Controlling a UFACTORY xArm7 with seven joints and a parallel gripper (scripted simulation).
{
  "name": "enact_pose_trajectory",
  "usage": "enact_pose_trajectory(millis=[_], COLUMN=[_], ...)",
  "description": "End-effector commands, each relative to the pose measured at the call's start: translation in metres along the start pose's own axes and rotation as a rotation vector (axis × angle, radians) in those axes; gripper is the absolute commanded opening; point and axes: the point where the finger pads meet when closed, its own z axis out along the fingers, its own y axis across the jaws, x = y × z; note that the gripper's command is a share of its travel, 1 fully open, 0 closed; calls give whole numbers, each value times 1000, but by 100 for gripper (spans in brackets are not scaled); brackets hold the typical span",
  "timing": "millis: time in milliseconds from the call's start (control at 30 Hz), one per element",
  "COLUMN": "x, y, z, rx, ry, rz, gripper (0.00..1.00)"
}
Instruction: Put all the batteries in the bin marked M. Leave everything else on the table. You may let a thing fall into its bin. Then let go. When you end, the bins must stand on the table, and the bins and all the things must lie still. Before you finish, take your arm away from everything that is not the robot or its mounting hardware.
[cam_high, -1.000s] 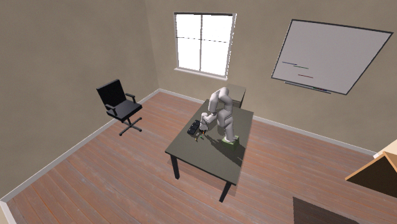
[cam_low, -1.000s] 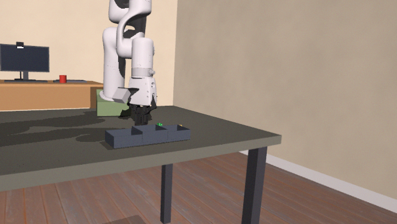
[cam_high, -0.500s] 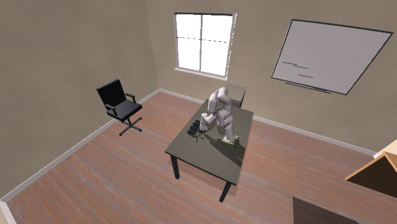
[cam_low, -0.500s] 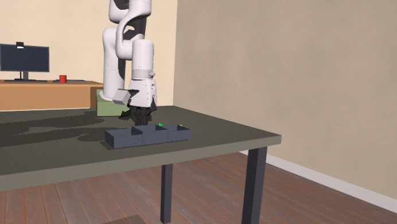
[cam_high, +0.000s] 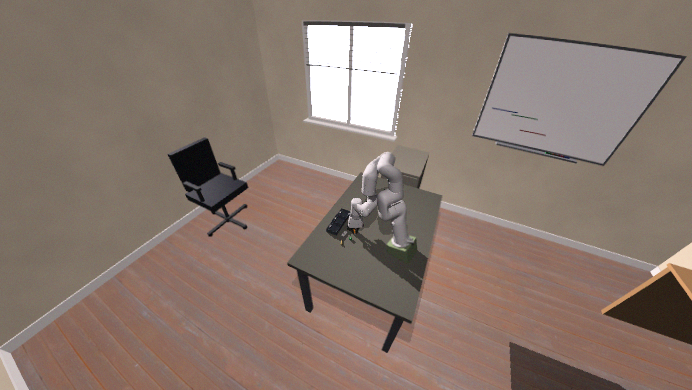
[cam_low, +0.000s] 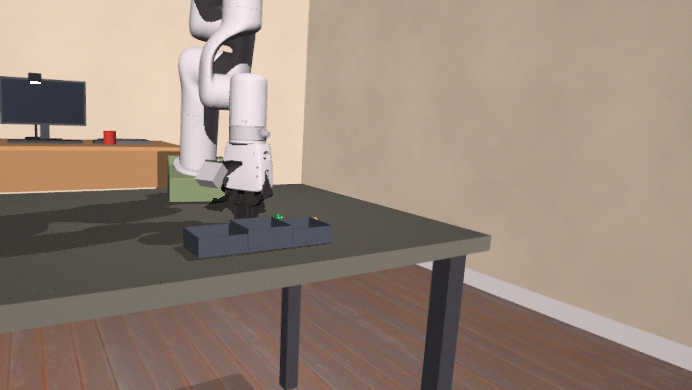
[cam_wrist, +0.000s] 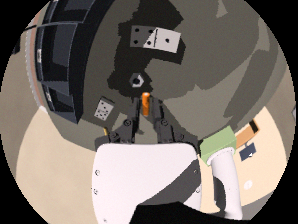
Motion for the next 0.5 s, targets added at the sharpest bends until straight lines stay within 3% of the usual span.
enact_pose_trajectory(millis=[0, 167, 200, 467], x=[1, 0, 0, 0], y=[-1, -1, -1, -1], z=[0, 0, 0, 0], rx=[-2, -2, -2, -2], ry=[5, 5, 5, 5], rz=[0, 0, 0, 0], gripper=[23, 23, 0, 0])
